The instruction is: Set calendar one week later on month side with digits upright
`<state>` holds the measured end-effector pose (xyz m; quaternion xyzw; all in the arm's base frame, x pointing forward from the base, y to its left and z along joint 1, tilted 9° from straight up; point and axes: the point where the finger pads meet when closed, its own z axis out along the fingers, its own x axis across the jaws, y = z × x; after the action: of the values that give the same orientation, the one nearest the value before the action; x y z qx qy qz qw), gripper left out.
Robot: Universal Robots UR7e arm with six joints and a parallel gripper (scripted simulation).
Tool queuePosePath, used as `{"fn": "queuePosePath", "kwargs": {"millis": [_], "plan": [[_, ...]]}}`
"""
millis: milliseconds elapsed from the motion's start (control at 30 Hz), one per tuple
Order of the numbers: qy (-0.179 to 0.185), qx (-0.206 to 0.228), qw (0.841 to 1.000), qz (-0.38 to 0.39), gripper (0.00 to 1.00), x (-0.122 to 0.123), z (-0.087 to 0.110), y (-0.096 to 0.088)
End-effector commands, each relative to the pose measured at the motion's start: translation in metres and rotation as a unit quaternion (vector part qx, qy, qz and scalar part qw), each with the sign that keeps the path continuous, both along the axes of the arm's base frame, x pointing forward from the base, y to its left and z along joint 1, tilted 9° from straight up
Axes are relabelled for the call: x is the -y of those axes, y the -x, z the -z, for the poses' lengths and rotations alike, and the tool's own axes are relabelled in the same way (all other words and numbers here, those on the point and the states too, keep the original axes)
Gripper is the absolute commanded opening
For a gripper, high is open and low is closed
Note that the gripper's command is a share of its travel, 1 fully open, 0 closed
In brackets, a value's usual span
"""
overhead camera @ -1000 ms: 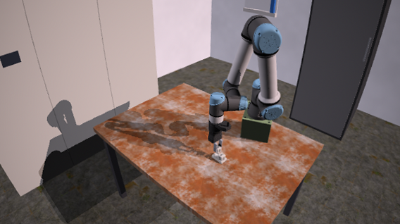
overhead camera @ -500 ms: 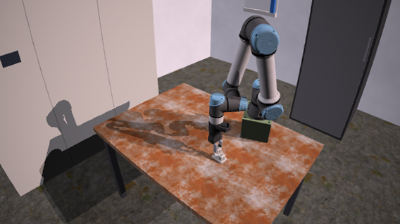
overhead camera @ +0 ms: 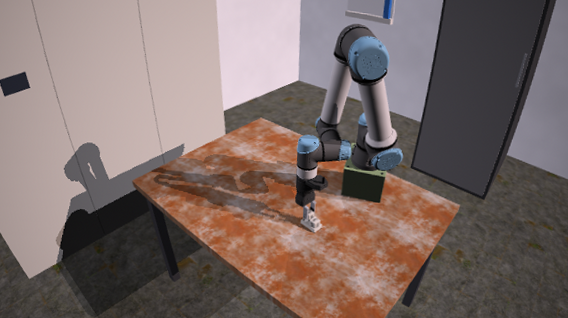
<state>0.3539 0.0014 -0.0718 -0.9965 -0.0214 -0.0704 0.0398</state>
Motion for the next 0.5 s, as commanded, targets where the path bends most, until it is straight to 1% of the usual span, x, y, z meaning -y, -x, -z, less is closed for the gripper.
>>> {"fn": "queuePosePath", "kwargs": {"millis": [0,467], "plan": [[0.000,0.000,1.000,0.000,0.60,-0.0002,0.0039,-0.0008],[0.000,0.000,1.000,0.000,0.60,-0.0006,0.0082,-0.0014]]}}
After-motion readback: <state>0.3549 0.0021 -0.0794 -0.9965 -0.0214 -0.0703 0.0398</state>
